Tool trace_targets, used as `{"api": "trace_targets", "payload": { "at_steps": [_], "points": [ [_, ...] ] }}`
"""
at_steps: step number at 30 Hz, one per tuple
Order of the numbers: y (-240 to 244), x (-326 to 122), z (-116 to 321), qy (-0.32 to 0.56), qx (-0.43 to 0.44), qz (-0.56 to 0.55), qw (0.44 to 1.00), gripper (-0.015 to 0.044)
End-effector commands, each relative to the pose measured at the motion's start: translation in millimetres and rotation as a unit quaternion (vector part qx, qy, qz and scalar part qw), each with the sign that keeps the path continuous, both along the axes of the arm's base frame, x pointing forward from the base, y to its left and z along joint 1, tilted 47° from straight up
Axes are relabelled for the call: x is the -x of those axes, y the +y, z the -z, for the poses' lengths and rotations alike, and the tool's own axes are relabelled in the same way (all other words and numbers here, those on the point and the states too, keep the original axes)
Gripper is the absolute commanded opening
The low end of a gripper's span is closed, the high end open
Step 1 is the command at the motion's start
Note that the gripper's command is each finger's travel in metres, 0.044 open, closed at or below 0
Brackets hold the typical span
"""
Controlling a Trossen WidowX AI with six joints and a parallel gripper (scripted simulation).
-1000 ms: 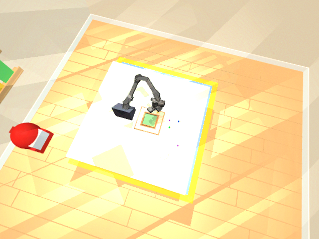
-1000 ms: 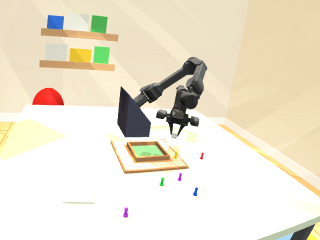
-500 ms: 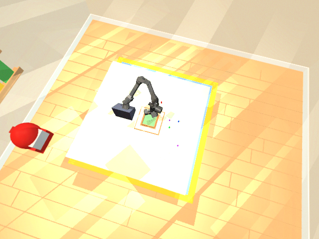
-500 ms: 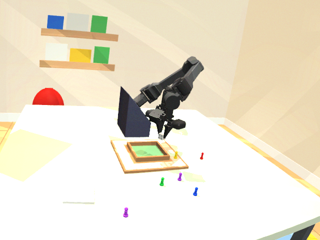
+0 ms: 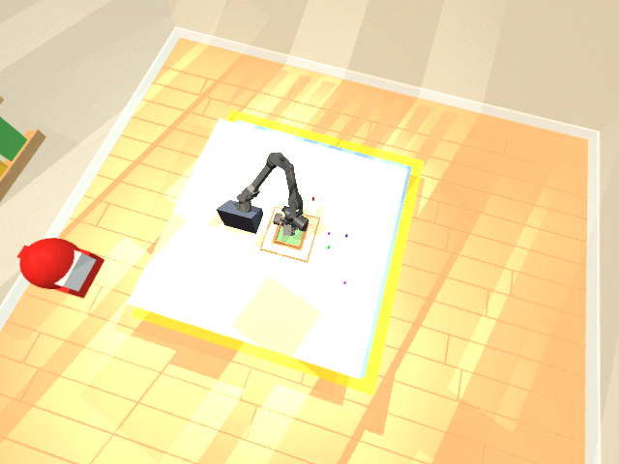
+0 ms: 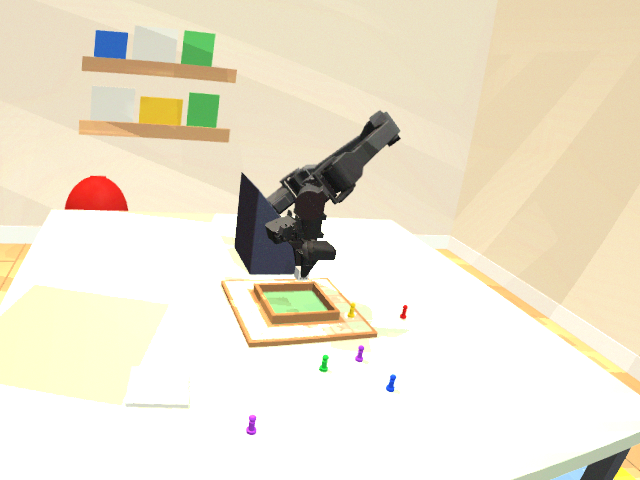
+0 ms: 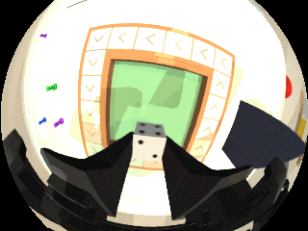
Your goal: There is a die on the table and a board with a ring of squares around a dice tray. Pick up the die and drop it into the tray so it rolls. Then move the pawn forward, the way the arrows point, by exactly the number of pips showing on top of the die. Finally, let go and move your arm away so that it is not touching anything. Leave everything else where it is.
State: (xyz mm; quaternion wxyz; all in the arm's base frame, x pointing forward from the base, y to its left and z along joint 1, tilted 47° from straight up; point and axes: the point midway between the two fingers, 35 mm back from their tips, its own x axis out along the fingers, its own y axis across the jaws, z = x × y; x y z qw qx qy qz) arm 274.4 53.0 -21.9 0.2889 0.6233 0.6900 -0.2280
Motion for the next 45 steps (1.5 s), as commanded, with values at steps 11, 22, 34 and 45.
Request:
{"api": "trace_targets", "payload": {
  "at_steps": [11,22,34,45],
  "points": [
    [2.4,10.2,11.1,0.039,0.089,-0.006,0.995,0.0],
    [3.6,14.6,17.7,0.033,0.265,-0.013,0.963,0.0],
    [4.9,12.5,16.7,-0.023,0.409,0.024,0.912,0.0],
    [1.8,4.0,-25.8,-0.024,0.409,0.024,0.912,0.0]
  ]
}}
